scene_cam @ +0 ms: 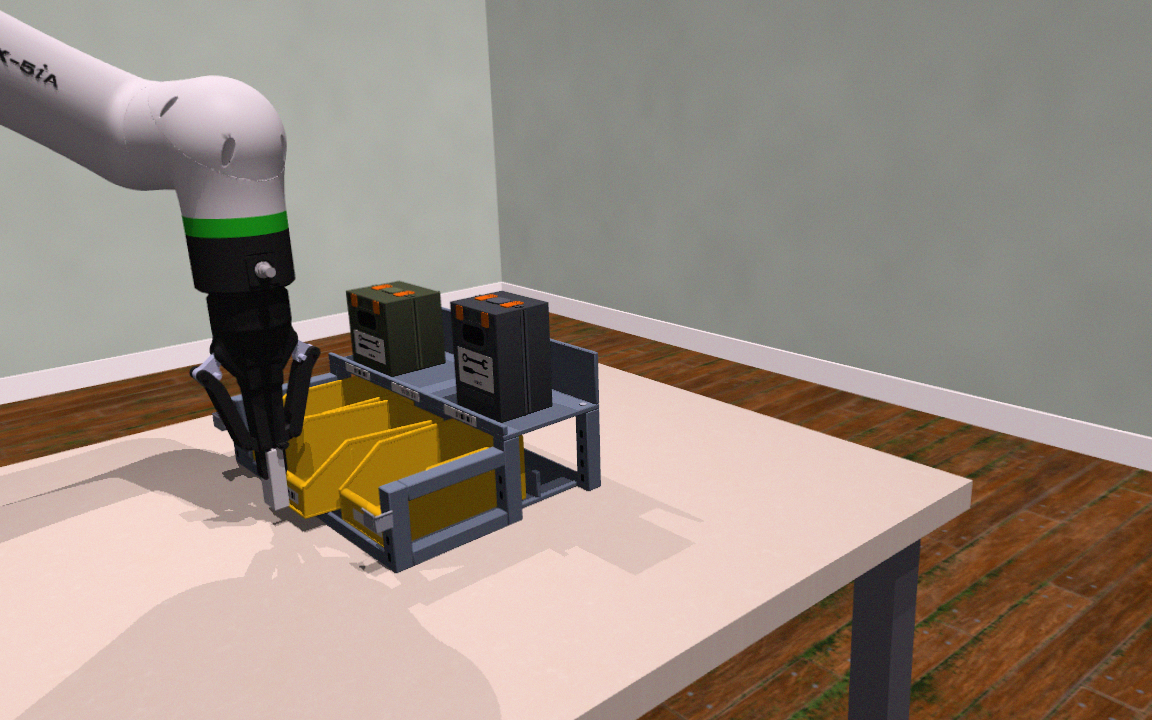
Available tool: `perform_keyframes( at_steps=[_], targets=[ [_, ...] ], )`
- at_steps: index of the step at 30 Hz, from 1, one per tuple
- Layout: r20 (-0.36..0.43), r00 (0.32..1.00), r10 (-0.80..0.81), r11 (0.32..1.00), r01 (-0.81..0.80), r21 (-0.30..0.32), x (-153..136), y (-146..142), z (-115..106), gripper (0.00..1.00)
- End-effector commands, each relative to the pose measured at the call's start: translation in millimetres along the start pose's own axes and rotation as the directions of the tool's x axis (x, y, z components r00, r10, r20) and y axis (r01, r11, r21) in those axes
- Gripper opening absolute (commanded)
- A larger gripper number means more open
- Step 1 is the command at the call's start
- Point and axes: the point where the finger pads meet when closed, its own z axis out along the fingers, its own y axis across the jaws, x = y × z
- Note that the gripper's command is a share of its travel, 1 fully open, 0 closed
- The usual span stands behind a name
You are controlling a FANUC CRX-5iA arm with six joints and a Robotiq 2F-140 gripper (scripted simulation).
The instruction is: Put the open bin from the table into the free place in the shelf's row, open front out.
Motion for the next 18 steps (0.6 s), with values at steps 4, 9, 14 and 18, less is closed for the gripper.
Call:
perform_keyframes(
  at_steps=[4,9,14,18],
  targets=[
    [0.0,1.0,0.0,1.0,0.0,0.0,0.0,5.8,-0.2,0.0],
    [0.0,1.0,0.0,1.0,0.0,0.0,0.0,8.0,-0.2,0.0],
    [0.0,1.0,0.0,1.0,0.0,0.0,0.0,11.7,-0.2,0.0],
    [0.0,1.0,0.0,1.0,0.0,0.0,0.0,14.6,-0.2,0.0]
  ],
)
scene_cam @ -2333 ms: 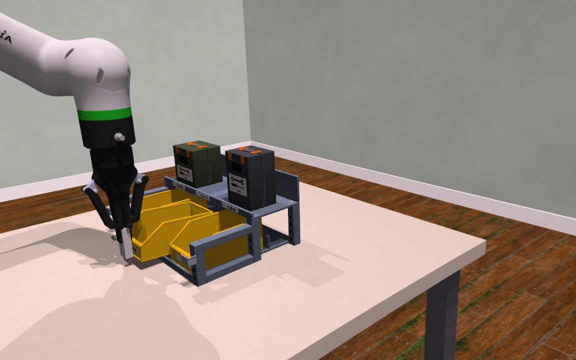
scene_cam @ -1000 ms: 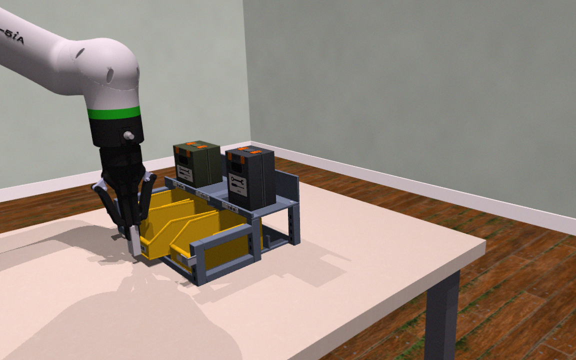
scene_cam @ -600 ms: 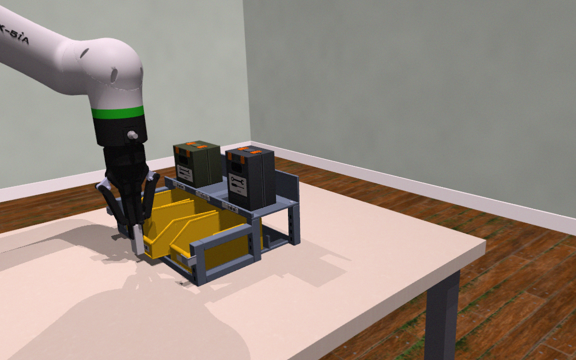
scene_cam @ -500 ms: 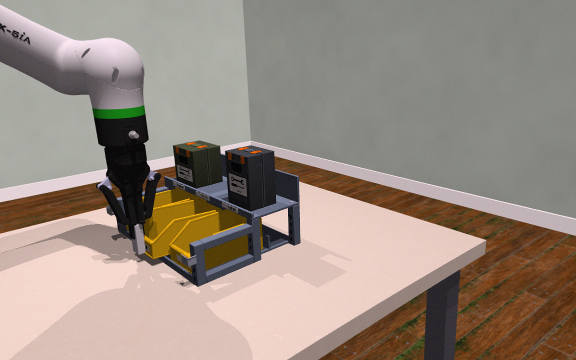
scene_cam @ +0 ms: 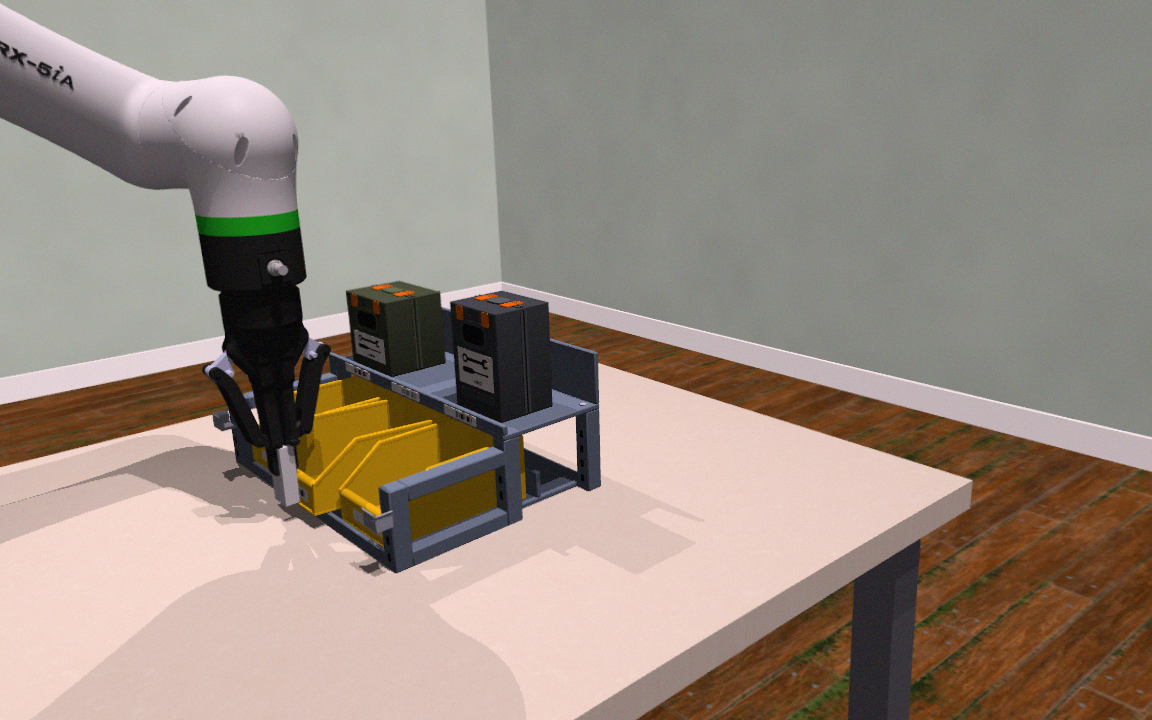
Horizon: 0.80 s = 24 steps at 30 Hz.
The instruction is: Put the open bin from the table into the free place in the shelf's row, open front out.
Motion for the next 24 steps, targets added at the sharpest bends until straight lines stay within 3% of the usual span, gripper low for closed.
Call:
perform_keyframes(
  at_steps=[1,24],
  targets=[
    [0.0,1.0,0.0,1.0,0.0,0.0,0.0,3.4,-0.2,0.0],
    [0.0,1.0,0.0,1.0,0.0,0.0,0.0,14.9,-0.2,0.0]
  ],
)
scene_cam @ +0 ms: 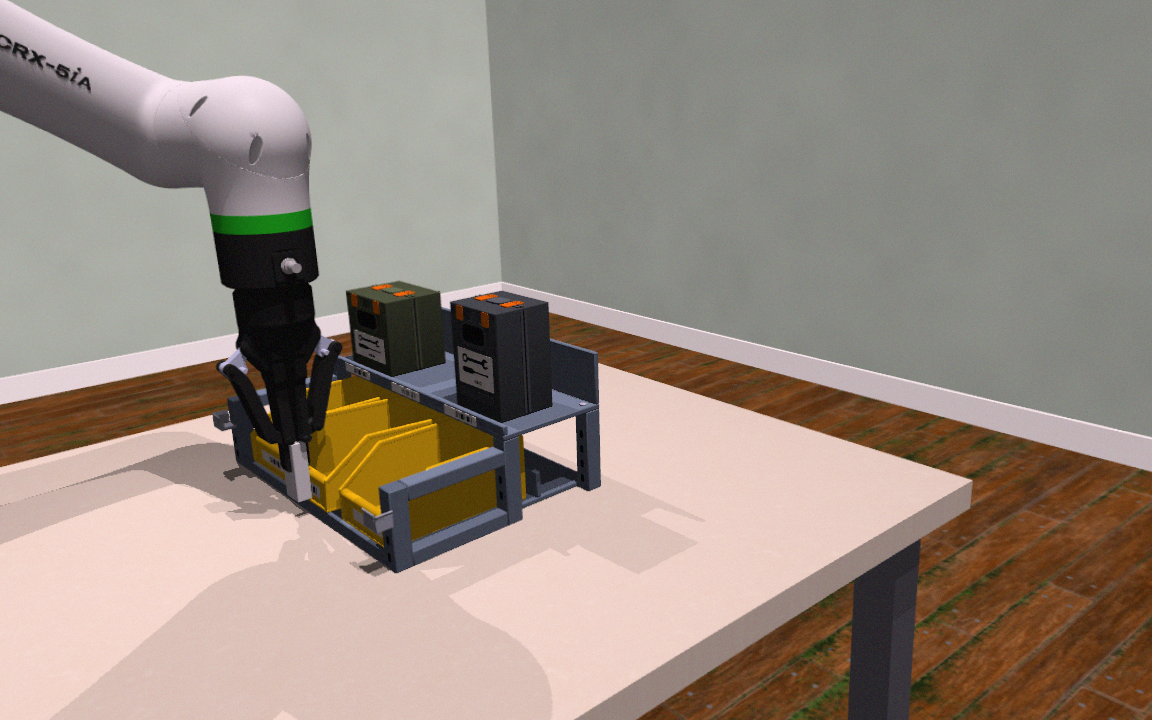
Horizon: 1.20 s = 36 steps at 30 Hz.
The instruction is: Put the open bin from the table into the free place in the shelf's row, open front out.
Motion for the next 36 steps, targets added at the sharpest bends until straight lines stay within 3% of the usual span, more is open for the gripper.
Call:
perform_keyframes(
  at_steps=[1,36],
  targets=[
    [0.0,1.0,0.0,1.0,0.0,0.0,0.0,2.0,-0.2,0.0],
    [0.0,1.0,0.0,1.0,0.0,0.0,0.0,10.5,-0.2,0.0]
  ],
)
